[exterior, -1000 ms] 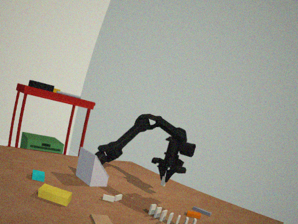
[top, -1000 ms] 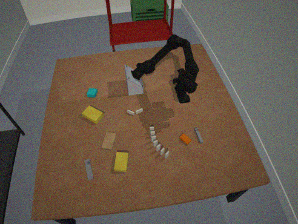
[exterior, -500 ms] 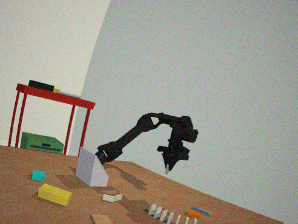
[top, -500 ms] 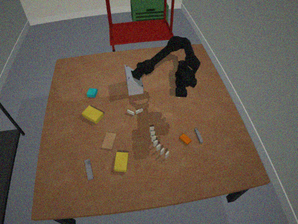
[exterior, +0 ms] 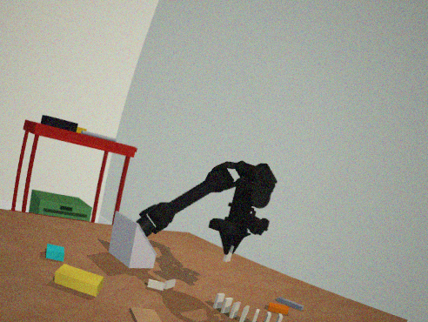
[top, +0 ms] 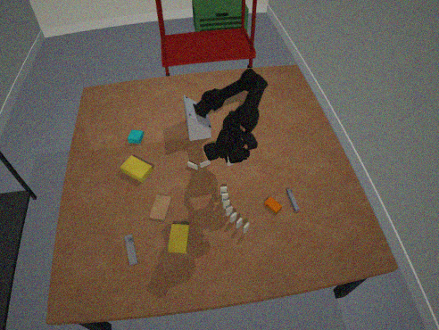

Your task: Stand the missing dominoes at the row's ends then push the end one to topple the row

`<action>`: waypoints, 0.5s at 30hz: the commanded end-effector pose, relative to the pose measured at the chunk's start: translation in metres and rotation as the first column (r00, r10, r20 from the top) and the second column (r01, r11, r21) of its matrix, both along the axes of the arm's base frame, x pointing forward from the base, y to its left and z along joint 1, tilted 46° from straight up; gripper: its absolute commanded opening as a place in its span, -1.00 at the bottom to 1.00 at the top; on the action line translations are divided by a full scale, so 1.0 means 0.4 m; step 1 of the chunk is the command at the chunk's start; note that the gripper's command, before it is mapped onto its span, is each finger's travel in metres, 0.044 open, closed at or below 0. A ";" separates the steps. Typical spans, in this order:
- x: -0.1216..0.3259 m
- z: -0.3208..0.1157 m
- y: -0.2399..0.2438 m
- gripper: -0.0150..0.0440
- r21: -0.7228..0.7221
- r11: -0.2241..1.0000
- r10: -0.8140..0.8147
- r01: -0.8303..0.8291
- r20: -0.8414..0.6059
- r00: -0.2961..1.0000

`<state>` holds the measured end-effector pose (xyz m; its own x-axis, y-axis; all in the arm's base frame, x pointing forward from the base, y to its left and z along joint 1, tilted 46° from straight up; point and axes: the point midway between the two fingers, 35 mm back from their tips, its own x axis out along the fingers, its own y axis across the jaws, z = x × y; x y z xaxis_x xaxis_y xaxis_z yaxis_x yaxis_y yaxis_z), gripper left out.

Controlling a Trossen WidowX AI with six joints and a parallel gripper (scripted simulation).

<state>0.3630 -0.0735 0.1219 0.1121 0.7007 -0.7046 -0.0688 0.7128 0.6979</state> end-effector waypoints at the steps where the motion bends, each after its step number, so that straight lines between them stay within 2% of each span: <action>1: 0.009 -0.056 -0.054 -0.13 0.016 0.990 -0.133 0.137 -0.137 0.982; 8: 0.012 -0.062 -0.049 -0.13 0.016 0.990 -0.134 0.137 -0.137 0.982; 15: 0.034 -0.125 0.006 -0.13 0.012 0.990 -0.135 0.138 -0.136 0.981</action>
<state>0.3733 -0.0845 0.0836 0.1207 0.6957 -0.7081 0.1209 0.6977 0.7061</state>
